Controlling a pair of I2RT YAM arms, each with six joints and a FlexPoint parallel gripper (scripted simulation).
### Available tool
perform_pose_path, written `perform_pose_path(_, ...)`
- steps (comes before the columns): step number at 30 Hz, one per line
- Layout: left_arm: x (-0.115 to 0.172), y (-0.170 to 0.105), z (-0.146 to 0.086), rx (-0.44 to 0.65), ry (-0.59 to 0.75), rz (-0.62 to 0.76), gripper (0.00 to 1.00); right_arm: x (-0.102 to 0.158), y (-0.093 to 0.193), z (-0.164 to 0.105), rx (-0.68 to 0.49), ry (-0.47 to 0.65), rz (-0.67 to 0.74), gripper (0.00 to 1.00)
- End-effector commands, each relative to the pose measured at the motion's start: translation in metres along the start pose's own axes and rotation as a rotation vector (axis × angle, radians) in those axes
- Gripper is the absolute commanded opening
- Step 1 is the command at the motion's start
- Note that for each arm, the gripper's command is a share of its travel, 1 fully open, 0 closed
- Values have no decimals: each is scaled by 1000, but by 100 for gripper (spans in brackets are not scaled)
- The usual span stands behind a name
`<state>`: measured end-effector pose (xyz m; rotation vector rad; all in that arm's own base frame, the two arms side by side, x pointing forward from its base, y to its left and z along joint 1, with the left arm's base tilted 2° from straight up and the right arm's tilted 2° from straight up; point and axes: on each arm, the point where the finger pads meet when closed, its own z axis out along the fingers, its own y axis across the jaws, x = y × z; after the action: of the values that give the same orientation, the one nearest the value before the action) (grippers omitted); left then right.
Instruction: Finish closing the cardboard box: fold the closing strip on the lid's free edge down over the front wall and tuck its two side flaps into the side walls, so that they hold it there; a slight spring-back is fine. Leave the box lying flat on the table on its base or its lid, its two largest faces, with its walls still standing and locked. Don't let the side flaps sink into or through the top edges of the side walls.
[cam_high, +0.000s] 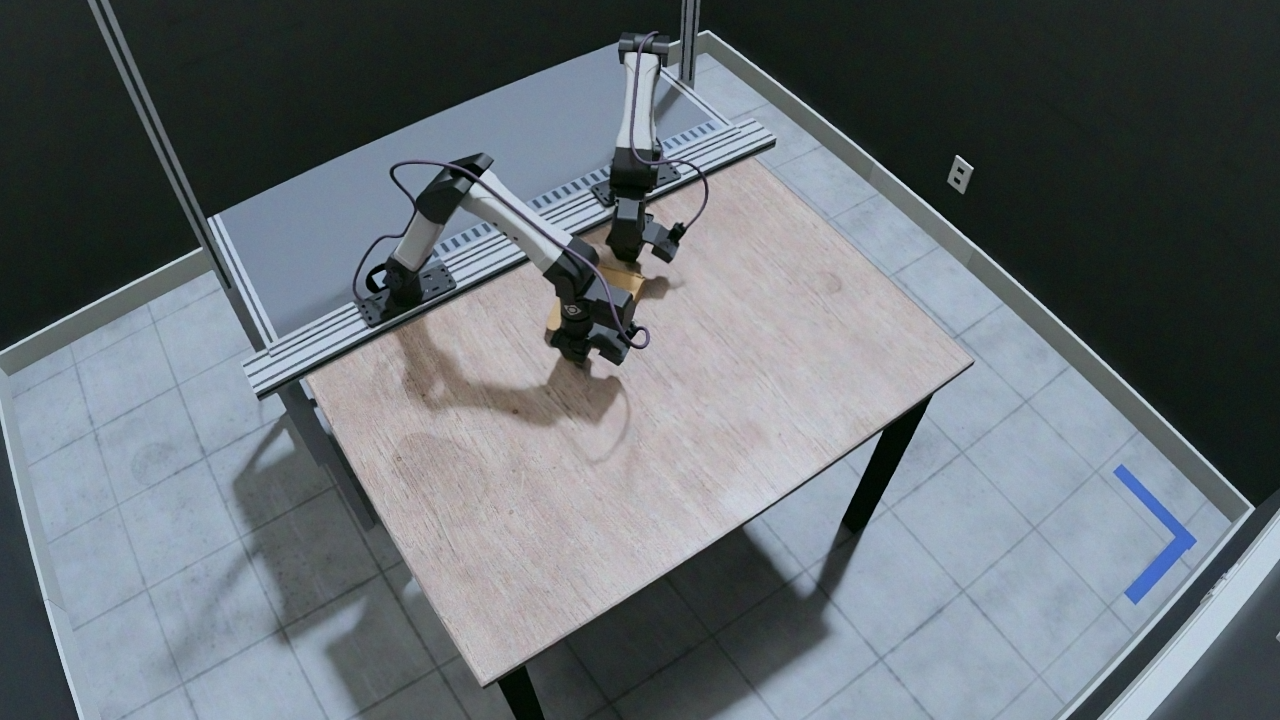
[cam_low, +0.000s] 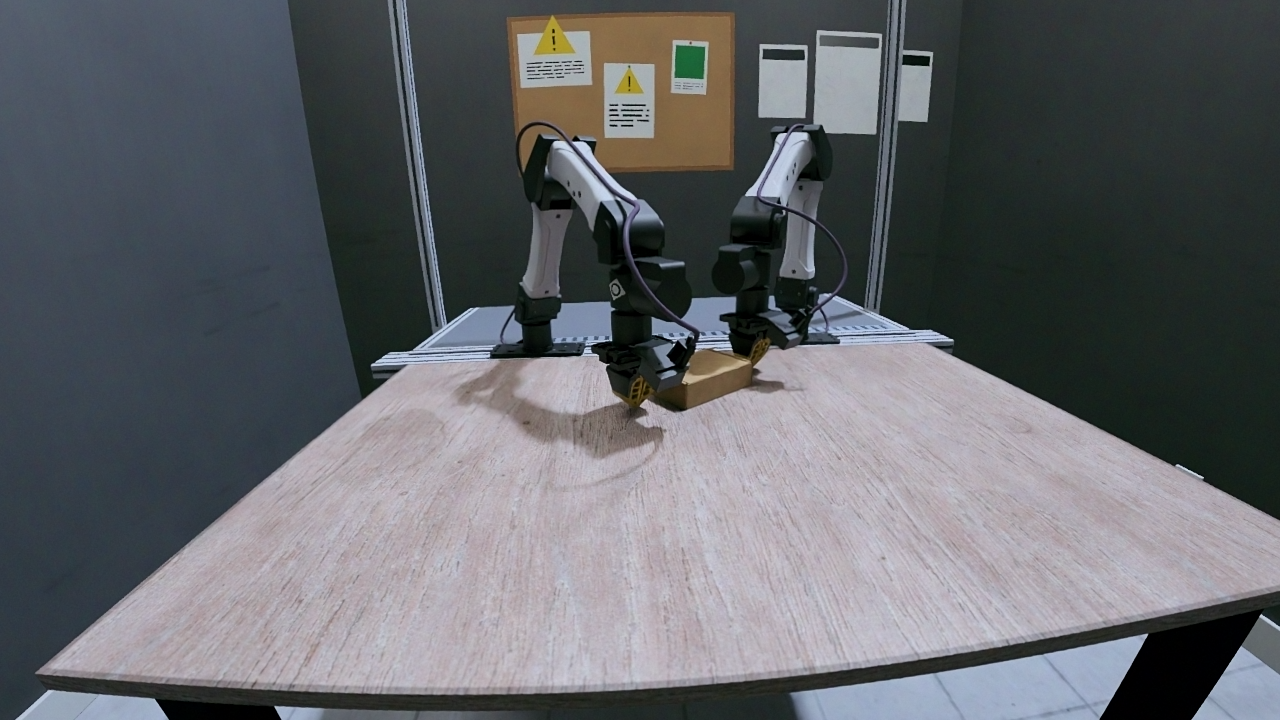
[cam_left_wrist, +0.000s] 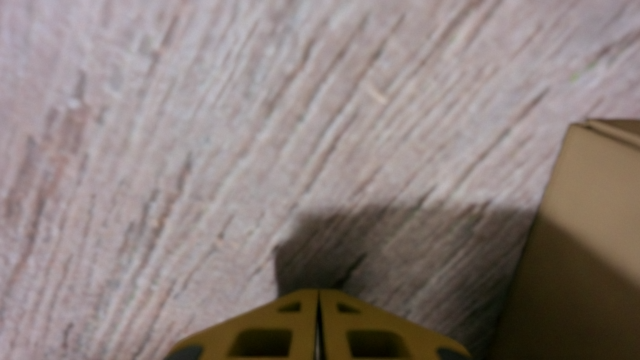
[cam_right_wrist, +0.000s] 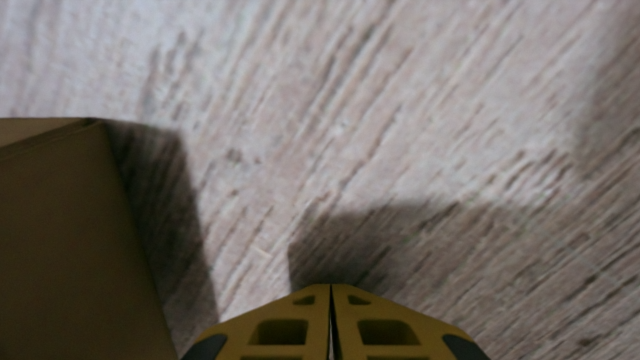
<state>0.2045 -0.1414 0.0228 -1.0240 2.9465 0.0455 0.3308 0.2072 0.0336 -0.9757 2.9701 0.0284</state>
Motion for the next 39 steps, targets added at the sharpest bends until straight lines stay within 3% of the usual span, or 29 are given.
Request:
perform_pose_path(1,2,-12,-2,18,1,4,0,1,5,-13,8,-27,2,0)
perform_pose_path(39,3,-31,-2,2,6,5,0,-1,27,-14,8,-38,2,0)
